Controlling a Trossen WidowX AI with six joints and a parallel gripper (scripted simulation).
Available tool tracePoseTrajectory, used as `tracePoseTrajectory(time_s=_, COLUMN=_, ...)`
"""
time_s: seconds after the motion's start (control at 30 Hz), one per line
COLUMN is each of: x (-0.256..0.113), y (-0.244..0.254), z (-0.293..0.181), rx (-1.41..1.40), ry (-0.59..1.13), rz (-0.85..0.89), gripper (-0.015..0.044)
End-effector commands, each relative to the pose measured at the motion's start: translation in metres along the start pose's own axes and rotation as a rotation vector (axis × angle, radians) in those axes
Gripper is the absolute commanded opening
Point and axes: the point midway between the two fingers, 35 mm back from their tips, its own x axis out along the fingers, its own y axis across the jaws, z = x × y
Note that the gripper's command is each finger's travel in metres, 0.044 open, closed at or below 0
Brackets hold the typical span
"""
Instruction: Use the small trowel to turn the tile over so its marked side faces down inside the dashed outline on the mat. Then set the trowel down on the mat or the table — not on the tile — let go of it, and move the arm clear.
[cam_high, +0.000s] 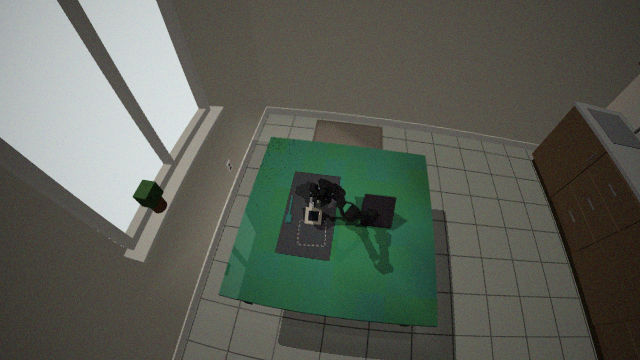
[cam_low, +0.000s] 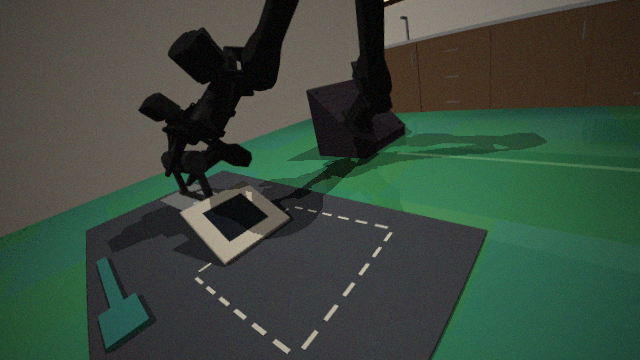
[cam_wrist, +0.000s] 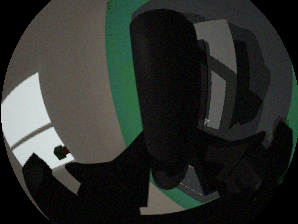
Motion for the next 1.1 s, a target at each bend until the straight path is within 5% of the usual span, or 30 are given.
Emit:
tracePoseTrajectory(time_s=0.0, x=-0.006, y=0.013, z=-0.007, rx=-0.016, ry=0.005, rz=0.014, gripper=0.0000)
tracePoseTrajectory(time_s=1.07, x=-0.018, y=0.025, z=-0.086, rx=-0.013, ry=0.007, rz=0.014, gripper=0.0000)
